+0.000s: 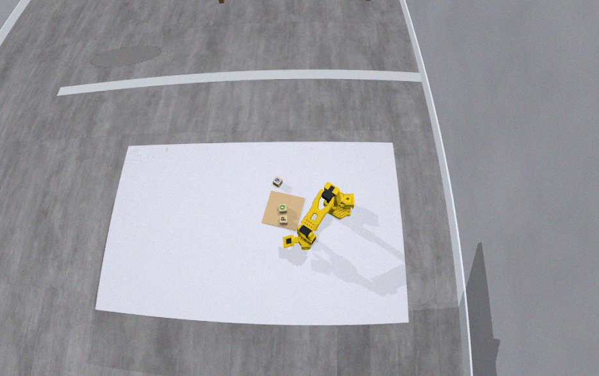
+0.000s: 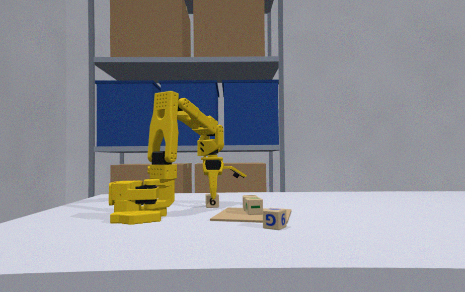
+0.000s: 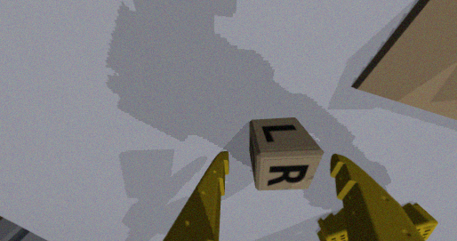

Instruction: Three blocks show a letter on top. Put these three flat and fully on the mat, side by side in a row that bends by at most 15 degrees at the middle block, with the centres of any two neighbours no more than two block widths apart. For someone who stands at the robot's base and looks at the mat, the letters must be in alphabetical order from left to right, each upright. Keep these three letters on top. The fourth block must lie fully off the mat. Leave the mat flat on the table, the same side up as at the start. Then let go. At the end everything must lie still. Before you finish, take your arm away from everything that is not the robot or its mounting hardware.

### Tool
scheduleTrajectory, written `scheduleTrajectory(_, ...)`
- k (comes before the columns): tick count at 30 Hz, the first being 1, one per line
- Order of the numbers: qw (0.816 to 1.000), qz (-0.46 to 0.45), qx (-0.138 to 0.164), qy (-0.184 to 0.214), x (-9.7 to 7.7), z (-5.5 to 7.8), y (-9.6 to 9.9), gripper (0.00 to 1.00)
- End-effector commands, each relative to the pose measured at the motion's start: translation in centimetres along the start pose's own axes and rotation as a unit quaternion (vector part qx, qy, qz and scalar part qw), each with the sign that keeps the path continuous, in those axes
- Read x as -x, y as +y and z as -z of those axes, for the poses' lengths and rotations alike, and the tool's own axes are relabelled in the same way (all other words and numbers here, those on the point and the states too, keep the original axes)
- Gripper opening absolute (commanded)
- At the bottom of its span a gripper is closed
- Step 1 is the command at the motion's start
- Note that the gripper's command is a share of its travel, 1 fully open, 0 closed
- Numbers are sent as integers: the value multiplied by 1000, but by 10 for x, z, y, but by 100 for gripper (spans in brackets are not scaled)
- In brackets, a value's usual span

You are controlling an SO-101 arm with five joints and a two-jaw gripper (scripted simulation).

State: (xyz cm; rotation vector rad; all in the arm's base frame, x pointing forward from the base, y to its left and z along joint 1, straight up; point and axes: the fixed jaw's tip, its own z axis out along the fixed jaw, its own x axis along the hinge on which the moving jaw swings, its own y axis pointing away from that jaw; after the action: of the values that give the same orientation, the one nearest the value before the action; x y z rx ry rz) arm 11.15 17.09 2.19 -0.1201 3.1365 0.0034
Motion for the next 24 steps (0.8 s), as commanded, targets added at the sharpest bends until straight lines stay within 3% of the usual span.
scheduleTrajectory(1,998,3,46,-36,8,15,13,35)
scheduleTrajectory(24,998,3,46,-37,8,13,11,32)
